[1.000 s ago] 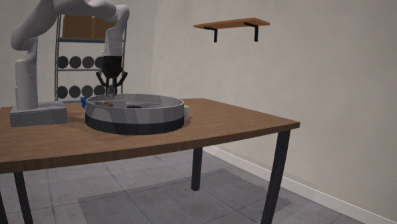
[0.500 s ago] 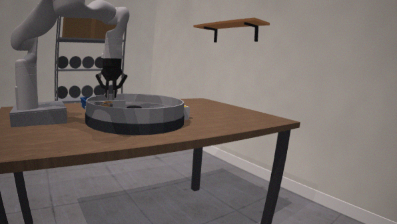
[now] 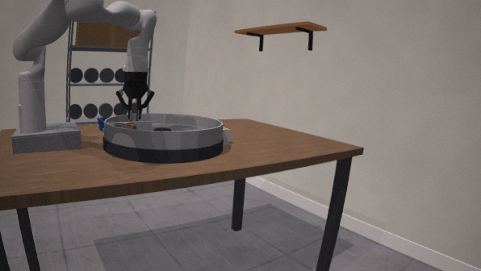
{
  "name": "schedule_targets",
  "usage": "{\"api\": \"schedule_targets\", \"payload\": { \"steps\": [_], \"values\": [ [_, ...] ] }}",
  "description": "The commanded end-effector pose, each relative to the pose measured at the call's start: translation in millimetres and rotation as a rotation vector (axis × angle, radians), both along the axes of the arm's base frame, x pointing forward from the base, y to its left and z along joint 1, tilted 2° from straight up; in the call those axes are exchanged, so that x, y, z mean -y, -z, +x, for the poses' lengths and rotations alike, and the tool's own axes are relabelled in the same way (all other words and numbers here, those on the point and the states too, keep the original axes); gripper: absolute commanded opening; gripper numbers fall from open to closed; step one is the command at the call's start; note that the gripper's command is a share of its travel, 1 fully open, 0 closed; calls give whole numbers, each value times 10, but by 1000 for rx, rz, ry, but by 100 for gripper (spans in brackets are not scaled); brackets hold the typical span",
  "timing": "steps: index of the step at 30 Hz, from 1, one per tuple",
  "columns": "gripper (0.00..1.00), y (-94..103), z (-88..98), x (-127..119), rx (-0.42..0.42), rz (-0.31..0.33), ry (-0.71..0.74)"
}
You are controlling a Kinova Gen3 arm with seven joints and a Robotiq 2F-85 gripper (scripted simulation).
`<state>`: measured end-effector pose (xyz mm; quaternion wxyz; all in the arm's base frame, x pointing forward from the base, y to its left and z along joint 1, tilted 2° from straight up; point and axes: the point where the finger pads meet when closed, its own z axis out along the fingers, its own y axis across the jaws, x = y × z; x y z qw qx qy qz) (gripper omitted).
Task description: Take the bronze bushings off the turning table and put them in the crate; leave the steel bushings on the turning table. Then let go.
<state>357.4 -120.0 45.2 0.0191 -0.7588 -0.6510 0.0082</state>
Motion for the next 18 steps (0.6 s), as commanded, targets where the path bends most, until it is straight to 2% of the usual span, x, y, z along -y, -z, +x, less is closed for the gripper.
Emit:
{"api": "schedule_targets", "payload": {
  "steps": [1,18],
  "values": [
    [18,-2,4,-1,2,-1,1],
    [18,0,4,-3,1,0,1]
  ]
}}
